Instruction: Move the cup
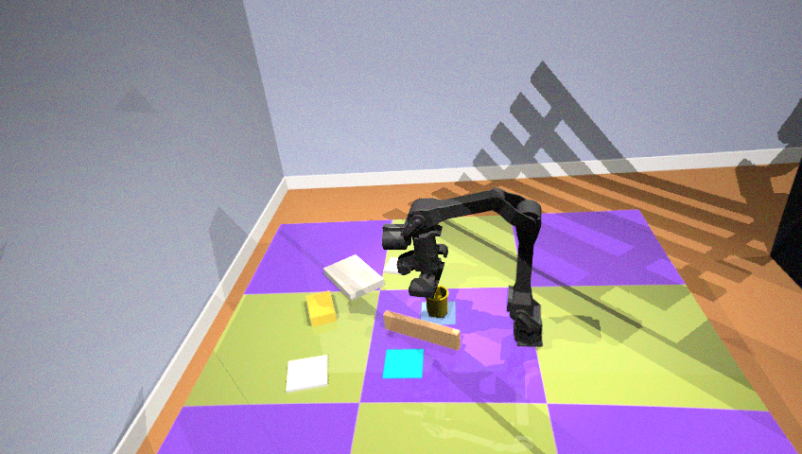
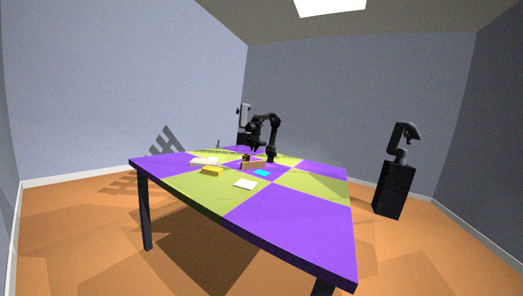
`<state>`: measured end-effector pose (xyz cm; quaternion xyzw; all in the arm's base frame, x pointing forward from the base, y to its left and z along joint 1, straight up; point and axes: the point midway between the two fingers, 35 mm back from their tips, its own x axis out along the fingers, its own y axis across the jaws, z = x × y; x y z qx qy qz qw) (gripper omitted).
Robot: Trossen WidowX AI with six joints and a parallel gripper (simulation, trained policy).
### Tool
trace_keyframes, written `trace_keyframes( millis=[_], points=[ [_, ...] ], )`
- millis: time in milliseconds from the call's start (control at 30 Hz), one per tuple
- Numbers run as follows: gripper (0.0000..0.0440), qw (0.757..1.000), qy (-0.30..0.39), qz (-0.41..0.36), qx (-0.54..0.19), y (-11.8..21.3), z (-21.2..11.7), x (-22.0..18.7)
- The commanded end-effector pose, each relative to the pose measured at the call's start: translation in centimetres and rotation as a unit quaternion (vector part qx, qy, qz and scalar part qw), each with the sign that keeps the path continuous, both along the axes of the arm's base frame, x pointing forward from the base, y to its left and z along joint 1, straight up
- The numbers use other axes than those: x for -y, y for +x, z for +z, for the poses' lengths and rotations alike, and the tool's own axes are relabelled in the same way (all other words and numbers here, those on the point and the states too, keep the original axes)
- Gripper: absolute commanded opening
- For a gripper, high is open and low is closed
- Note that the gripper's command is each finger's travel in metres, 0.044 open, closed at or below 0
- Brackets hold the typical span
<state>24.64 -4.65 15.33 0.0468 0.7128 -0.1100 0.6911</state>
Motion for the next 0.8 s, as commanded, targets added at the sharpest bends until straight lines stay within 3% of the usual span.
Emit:
trace_keyframes(
  millis=[0,767],
  points=[
    [0.0155,1.0,-0.002,0.002,-0.016,-0.2,-1.3,0.8],
    [0.0184,0.997,0.013,0.056,-0.056,-1.0,-7.8,3.2]
  ],
)
